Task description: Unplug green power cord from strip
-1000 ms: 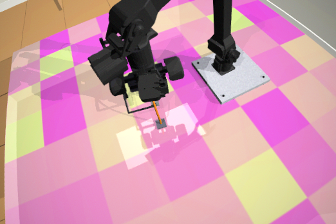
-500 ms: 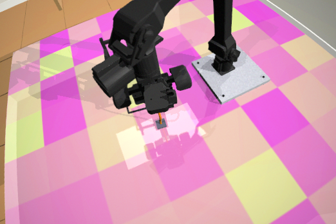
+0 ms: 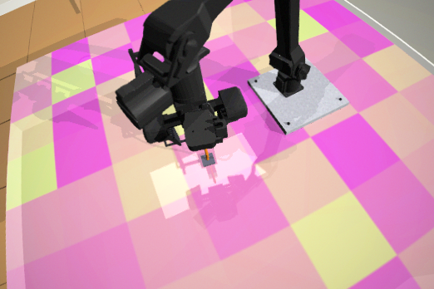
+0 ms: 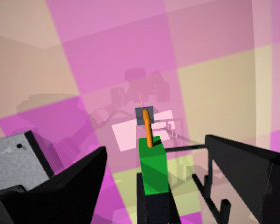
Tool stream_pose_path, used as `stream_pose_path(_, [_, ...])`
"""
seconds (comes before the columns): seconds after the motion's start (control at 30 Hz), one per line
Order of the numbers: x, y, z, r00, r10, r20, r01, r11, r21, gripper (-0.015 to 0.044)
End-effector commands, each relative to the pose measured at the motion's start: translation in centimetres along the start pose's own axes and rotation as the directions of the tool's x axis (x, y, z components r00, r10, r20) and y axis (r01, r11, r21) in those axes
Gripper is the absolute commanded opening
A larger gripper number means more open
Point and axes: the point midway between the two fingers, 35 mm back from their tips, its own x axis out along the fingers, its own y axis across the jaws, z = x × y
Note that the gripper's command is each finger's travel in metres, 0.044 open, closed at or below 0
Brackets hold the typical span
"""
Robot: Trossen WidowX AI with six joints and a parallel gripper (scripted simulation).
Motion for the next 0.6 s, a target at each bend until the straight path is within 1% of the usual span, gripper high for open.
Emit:
stream_pose_path(0.0, [-0.46,0.23,3.29,1.0,0.005,0.001,-0.005,1.0,-0.009,0.044])
stream_pose_path(0.07, [-0.62,0.33,4.17,1.0,0.005,0.001,-0.005,1.0,-0.009,0.044])
stream_pose_path(0.57, [-0.62,0.33,4.17,1.0,0.005,0.001,-0.005,1.0,-0.009,0.044])
